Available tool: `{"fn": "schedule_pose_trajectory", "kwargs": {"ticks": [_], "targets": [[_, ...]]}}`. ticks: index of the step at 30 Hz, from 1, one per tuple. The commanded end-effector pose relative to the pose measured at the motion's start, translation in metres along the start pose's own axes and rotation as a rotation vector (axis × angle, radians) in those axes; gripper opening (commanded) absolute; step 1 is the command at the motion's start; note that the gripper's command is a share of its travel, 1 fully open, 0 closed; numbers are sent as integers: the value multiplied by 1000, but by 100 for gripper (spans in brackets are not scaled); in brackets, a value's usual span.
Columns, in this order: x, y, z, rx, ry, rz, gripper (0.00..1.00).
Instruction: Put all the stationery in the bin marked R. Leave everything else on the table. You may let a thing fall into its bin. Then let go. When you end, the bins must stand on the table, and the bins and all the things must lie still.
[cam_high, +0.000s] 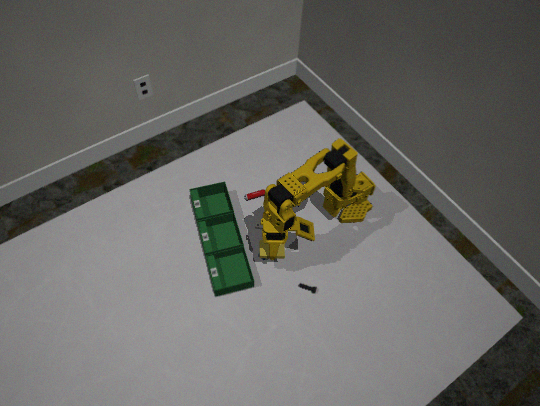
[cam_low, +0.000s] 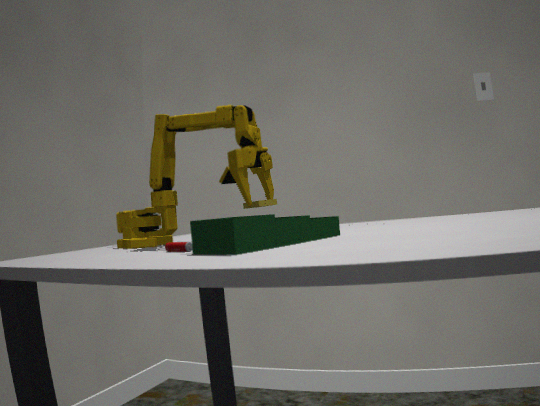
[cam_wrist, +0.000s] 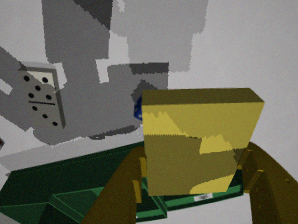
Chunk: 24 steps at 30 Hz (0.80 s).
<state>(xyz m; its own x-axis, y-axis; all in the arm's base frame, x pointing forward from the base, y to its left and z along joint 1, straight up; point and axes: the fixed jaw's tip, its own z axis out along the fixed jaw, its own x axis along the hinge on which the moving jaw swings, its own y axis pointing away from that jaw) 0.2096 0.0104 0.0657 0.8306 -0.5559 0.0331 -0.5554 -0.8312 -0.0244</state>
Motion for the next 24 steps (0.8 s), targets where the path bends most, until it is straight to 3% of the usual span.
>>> {"fn": "schedule_pose_trajectory", "kwargs": {"ticks": [1, 9, 24], "targets": [[6, -2, -7, 26, 31, -3, 0], [11, -4, -7, 32, 41, -40, 0], [42, -14, -6, 56, 109, -261, 0]]}}
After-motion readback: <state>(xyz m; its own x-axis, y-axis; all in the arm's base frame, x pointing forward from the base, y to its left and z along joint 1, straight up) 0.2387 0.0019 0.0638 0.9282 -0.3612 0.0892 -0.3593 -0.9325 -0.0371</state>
